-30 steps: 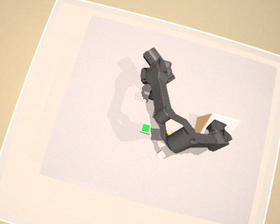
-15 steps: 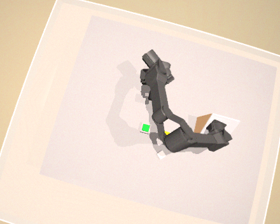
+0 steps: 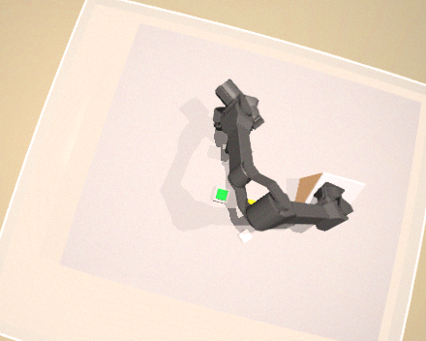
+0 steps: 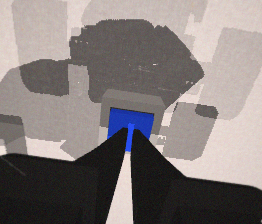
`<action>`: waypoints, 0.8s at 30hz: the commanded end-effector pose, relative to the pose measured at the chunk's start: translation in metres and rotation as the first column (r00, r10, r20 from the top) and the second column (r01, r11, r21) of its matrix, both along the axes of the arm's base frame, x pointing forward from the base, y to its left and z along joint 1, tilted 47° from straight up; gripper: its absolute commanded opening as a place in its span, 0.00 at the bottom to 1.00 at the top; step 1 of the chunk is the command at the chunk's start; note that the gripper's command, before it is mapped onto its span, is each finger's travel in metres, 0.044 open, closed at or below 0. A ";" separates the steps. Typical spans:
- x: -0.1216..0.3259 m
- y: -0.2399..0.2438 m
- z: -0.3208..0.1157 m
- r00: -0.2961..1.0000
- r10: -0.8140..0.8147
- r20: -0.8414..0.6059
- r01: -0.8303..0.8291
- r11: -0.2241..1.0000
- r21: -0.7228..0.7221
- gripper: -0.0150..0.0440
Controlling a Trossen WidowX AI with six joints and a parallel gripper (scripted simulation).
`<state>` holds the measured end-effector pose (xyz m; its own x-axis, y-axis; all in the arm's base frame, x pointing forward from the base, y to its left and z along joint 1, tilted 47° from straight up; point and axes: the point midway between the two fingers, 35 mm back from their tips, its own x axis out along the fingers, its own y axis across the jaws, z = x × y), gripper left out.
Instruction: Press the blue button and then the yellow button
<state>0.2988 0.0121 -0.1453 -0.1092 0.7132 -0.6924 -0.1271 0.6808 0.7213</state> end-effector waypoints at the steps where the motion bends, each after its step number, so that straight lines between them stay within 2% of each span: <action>1: 0.000 0.001 0.000 1.000 -0.004 -0.003 0.004 1.000 0.005 0.29; 14: 0.000 -0.002 0.001 1.000 0.000 0.000 0.000 1.000 0.000 0.29; 17: 0.003 -0.021 0.020 1.000 -0.004 -0.003 0.004 1.000 0.003 0.29; 22: 0.004 -0.025 0.024 1.000 -0.004 -0.003 0.005 1.000 0.003 0.29; 24: 0.008 -0.045 0.042 1.000 -0.005 -0.003 0.005 1.000 0.000 0.29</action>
<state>0.3014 -0.0127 -0.1193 -0.1161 0.7204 -0.6838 -0.1163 0.6739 0.7296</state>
